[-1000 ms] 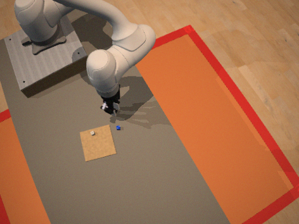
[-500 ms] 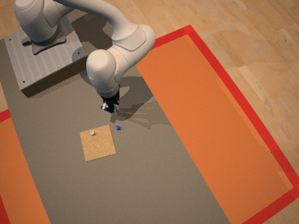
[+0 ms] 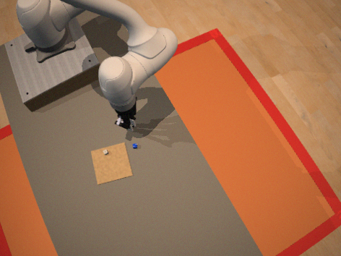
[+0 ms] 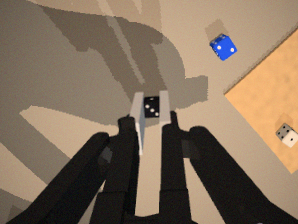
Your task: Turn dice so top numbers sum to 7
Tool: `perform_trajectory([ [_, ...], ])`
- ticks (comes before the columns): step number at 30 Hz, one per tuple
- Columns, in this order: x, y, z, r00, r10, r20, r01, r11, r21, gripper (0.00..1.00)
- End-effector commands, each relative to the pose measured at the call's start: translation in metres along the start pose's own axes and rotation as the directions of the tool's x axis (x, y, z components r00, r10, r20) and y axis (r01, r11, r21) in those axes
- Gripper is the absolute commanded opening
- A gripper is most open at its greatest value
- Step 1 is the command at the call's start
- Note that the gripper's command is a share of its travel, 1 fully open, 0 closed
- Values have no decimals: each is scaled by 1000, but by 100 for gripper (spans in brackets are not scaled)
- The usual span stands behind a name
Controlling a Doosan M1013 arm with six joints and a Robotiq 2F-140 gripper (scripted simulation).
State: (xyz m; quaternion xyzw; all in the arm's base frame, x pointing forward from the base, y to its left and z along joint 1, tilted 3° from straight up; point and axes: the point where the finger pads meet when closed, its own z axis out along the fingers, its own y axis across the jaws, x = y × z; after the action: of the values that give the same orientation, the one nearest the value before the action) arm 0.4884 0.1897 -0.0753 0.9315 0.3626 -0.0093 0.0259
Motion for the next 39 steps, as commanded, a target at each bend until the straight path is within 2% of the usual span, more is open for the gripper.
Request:
perform_trajectory([
  [1,0,0,0,1000,0,0,0,1000,0,7],
  [11,0,0,-3,1000,0,0,0,1000,0,7],
  [17,0,0,-33,1000,0,0,0,1000,0,7],
  [19,0,0,-33,1000,0,0,0,1000,0,7],
  [25,0,0,-77,1000,0,0,0,1000,0,7],
  [28,0,0,-93,1000,0,0,0,1000,0,7],
  [31,0,0,-99,1000,0,0,0,1000,0,7],
  [39,0,0,-100,1000,0,0,0,1000,0,7],
])
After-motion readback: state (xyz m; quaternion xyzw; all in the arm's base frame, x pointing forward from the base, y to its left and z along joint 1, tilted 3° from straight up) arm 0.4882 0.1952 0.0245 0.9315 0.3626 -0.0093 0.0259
